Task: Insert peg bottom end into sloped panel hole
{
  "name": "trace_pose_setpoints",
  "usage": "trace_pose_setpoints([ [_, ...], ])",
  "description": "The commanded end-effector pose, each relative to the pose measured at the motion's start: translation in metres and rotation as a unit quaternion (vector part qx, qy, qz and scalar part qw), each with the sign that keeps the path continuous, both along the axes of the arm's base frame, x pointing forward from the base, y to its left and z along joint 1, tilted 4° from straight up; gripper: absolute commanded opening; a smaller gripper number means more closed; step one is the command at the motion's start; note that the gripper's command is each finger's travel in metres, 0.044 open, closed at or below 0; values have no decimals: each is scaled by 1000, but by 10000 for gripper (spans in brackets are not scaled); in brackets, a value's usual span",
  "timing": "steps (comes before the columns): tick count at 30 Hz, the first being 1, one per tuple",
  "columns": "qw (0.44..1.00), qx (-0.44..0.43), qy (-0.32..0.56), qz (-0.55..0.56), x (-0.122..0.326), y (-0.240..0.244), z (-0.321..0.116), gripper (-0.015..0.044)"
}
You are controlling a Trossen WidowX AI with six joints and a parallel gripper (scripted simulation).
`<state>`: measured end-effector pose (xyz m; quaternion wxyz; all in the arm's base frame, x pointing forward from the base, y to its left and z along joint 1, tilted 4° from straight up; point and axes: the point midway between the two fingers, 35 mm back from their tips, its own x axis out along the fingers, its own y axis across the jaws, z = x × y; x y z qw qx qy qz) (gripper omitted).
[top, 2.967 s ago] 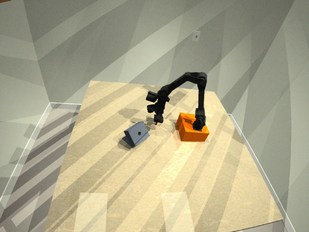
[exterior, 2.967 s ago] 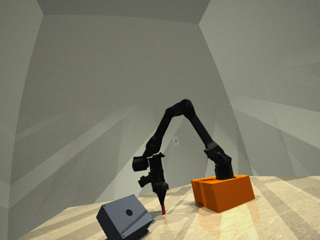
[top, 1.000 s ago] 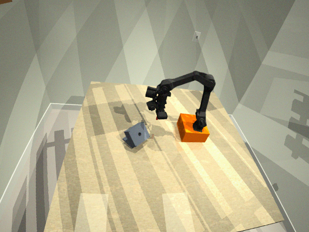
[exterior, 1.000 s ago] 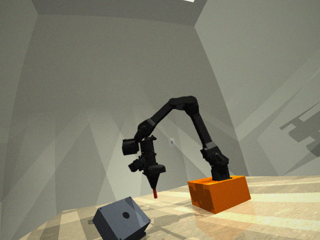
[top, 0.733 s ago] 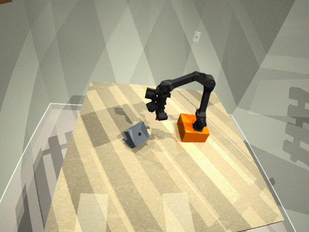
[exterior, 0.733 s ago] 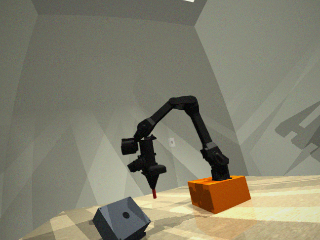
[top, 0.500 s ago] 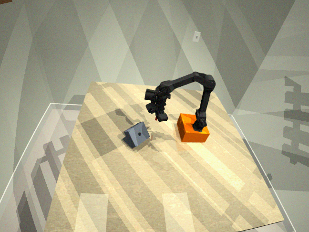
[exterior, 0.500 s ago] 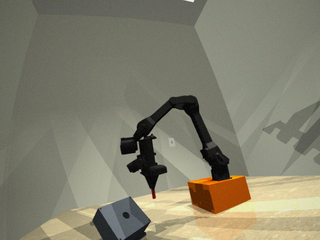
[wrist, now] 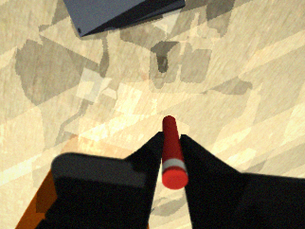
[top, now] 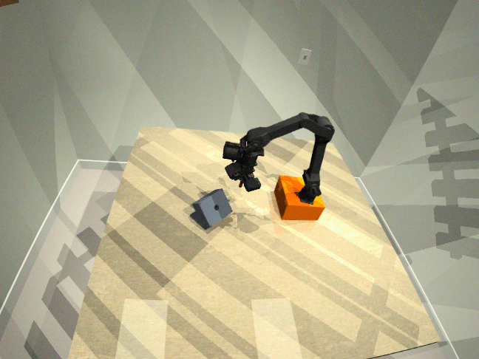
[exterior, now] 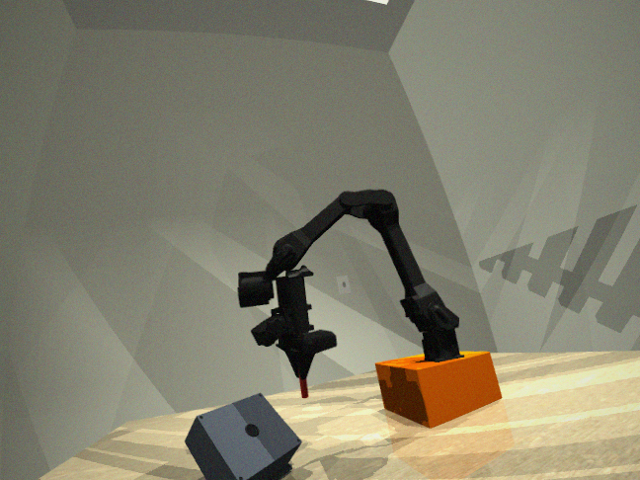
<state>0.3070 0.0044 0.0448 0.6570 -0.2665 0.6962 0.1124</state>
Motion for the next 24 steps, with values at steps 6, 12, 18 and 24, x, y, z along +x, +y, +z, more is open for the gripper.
trace_pose_setpoints([
  [6,999,-16,-3,35,5,9,2,0],
  [12,998,-26,-4,58,6,16,3,0],
  [18,996,-36,-5,81,8,23,4,0],
  [24,993,-46,-6,104,9,30,5,0],
])
